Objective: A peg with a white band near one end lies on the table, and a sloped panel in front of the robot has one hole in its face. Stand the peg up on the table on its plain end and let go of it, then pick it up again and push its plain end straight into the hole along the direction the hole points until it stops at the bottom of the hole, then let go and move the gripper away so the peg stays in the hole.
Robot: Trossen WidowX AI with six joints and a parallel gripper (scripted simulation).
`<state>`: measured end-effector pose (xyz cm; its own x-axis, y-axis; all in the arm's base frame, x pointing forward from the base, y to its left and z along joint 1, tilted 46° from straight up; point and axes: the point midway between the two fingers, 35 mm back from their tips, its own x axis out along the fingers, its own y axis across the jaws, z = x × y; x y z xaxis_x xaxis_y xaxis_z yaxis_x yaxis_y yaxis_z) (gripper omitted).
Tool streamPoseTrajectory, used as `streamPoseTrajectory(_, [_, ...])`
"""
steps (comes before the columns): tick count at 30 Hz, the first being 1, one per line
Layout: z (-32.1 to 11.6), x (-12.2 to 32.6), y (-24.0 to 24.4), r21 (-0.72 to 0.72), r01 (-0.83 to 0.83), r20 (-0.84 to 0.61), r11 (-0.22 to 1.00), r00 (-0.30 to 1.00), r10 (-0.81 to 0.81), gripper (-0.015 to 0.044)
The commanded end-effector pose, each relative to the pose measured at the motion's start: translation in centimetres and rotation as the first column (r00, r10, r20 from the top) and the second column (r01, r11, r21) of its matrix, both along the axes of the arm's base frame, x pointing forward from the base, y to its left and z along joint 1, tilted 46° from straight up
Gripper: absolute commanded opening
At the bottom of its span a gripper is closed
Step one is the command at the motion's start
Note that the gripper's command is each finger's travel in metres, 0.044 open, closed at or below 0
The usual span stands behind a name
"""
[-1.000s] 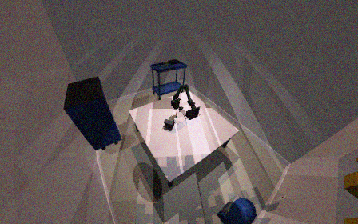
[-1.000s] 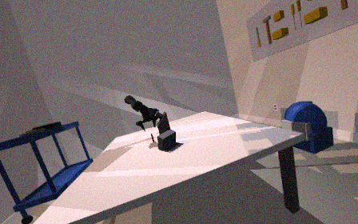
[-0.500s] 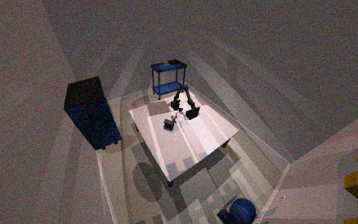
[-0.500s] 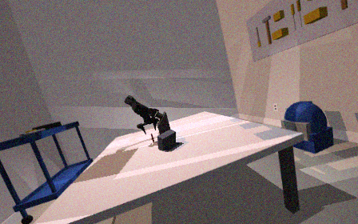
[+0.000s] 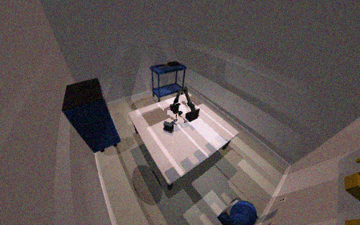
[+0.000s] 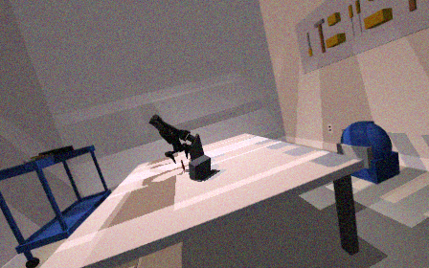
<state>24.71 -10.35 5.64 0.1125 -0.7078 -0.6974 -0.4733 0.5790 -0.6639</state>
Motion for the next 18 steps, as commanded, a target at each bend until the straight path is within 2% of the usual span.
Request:
streamPoseTrajectory(1, [-0.7, 0.0, -0.6, 0.002, 0.0, -0.007, 1.0, 1.0, 0.0, 0.044])
streamPoseTrajectory(18, [-2.2, 0.0, -2.4, -0.004, 0.0, -0.007, 1.0, 1.0, 0.0, 0.044])
